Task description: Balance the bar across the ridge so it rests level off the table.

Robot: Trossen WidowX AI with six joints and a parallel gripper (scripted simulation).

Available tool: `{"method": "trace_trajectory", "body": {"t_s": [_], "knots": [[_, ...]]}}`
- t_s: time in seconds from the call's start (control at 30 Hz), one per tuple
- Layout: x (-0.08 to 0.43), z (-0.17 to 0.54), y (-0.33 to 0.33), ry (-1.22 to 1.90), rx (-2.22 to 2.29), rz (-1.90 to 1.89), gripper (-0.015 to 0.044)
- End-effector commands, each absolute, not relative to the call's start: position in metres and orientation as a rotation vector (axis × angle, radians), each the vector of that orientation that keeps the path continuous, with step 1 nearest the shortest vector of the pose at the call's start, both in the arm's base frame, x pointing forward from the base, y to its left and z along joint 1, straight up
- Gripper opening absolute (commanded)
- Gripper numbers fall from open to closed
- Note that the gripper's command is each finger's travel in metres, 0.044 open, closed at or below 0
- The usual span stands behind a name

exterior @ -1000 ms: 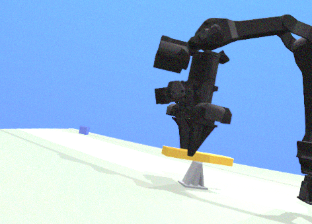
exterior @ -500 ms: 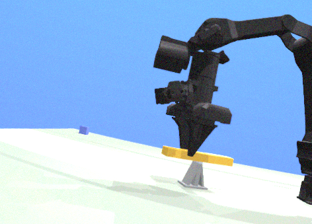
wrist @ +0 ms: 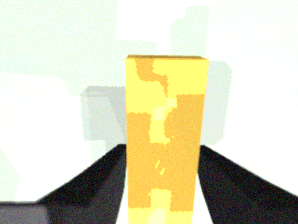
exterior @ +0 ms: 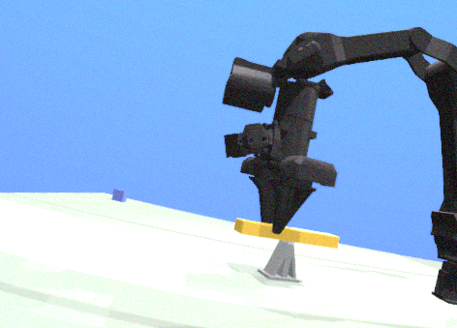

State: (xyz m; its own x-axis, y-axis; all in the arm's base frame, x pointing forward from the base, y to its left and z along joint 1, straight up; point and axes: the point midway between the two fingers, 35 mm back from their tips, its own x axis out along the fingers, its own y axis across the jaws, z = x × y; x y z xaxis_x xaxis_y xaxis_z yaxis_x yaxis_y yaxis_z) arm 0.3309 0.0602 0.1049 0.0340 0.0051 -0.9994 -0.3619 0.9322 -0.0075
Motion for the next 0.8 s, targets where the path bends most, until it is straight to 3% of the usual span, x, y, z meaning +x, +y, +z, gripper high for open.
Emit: {"method": "trace_trajectory", "body": {"t_s": [0.0,0.7,0.77], "knots": [[0.3309,0.1049,0.0602,1.517,-0.29,0.288,0.0172],[0.3309,0.1049,0.0602,1.517,-0.29,0.288,0.0185],[0.3309,0.1049,0.0602,1.517,-0.29,0.288,0.0238]]}}
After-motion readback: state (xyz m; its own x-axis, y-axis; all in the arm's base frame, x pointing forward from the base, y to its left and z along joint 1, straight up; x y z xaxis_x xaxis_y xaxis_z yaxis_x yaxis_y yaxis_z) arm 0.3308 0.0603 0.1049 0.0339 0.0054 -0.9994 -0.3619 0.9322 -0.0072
